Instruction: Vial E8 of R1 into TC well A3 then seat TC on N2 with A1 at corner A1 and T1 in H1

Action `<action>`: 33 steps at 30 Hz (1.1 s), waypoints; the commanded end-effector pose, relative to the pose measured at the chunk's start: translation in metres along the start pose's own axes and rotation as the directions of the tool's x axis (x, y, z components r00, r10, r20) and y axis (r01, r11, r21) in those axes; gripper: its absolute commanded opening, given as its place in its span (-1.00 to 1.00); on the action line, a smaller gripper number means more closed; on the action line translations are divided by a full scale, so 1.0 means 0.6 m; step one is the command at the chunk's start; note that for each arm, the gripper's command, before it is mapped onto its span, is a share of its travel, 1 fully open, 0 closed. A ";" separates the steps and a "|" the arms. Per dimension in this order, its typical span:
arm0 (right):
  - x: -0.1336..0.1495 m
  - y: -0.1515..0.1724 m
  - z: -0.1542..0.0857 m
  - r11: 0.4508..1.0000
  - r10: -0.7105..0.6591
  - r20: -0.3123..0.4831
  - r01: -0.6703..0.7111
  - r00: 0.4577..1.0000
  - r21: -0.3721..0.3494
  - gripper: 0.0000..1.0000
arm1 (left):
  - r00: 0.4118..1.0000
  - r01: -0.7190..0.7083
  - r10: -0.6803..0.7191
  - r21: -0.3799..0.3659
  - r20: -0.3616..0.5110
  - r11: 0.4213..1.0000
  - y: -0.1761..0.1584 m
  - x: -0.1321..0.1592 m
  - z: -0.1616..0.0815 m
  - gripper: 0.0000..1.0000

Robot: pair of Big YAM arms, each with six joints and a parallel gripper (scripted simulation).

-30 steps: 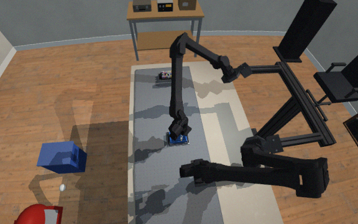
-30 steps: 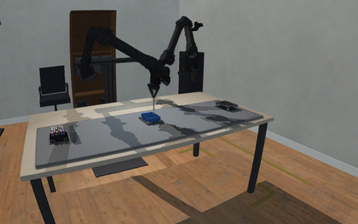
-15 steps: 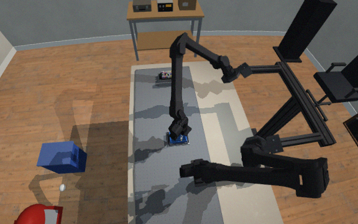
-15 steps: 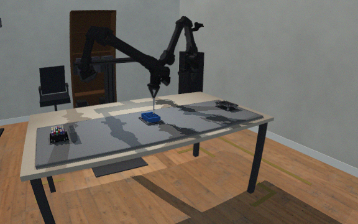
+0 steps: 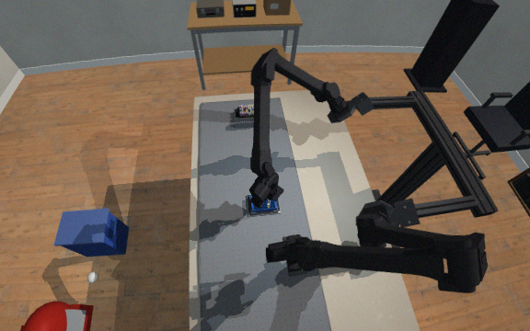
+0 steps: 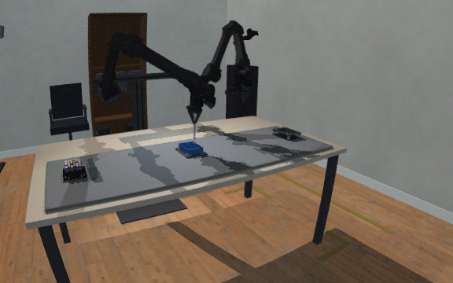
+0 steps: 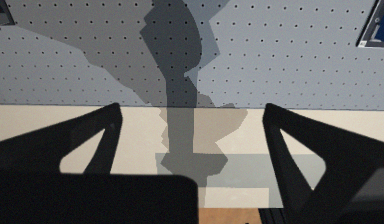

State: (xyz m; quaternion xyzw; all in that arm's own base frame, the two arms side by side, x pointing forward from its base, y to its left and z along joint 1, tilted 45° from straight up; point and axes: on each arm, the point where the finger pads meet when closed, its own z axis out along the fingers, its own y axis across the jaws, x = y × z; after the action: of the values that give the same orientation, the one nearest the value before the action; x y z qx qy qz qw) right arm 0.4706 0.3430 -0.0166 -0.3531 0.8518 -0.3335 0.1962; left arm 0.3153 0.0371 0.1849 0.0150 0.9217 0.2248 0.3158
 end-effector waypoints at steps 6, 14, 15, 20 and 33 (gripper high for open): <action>-0.002 -0.004 0.014 1.000 0.008 -0.001 -0.008 1.000 0.000 -0.82 | 1.000 -0.003 0.003 0.001 0.015 1.000 0.004 -0.014 -0.008 1.00; 0.013 0.002 0.020 1.000 -0.006 -0.014 0.006 1.000 0.000 -0.82 | 1.000 -0.003 0.003 0.001 0.015 1.000 0.004 -0.014 -0.008 1.00; 0.013 0.002 0.020 1.000 -0.006 -0.014 0.006 1.000 0.000 -0.82 | 1.000 -0.003 0.003 0.001 0.015 1.000 0.004 -0.014 -0.008 1.00; -0.013 -0.012 0.007 1.000 0.018 0.008 -0.018 1.000 0.000 -0.82 | 1.000 -0.003 0.003 0.001 0.015 1.000 0.004 -0.014 -0.008 1.00; -0.014 -0.007 0.008 1.000 0.003 -0.002 -0.003 1.000 0.000 -0.82 | 1.000 -0.003 0.003 0.001 0.015 1.000 0.004 -0.014 -0.008 1.00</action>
State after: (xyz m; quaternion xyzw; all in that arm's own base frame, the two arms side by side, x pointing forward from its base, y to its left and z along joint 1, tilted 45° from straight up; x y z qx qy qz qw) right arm 0.4695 0.3410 -0.0210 -0.3544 0.8514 -0.3350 0.1931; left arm 0.3153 0.0371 0.1849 0.0150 0.9217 0.2248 0.3158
